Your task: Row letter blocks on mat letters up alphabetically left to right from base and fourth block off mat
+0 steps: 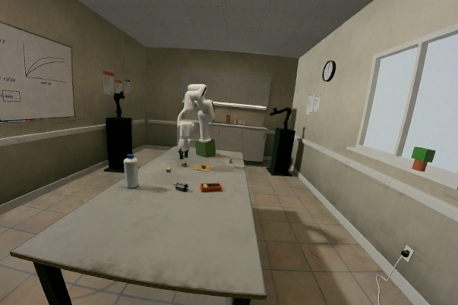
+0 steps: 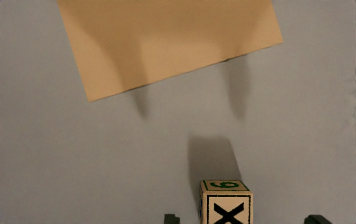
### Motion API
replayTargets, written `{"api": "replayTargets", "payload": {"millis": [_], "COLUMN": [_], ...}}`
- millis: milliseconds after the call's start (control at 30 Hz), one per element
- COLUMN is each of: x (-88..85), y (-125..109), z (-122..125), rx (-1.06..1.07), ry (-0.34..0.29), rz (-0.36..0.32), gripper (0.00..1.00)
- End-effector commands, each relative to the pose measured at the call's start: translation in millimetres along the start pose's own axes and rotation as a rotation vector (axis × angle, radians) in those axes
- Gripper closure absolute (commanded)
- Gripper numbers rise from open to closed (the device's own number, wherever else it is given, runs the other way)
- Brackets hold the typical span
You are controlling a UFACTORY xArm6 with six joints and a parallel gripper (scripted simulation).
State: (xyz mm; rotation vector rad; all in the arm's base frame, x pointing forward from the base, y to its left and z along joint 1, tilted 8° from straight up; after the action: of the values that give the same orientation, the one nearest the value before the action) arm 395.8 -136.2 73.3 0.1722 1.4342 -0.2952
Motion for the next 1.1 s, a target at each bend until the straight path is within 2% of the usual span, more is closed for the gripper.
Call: {"api": "replayTargets", "payload": {"millis": [0, 533, 1067], "x": [8.1, 22.9, 25.3], "y": [0.2, 0.5, 0.6], "z": [1.5, 1.5, 1.4], "rx": [0.000, 0.000, 0.000], "ry": [-0.005, -0.005, -0.005], "rz": [-0.001, -0.001, -0.001], "gripper": [0.31, 0.31, 0.31]}}
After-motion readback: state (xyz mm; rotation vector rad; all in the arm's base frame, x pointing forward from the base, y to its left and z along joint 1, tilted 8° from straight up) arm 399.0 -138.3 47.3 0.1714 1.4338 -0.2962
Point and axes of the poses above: the point where the finger pads meet when closed, its own x axis out along the fingers, its own z axis across the jaws, y = z × x, the point moved 10 cm from there along -x, back along the fingers, and after that the axes turned 5 degrees about -x, right-handed, at the moved point
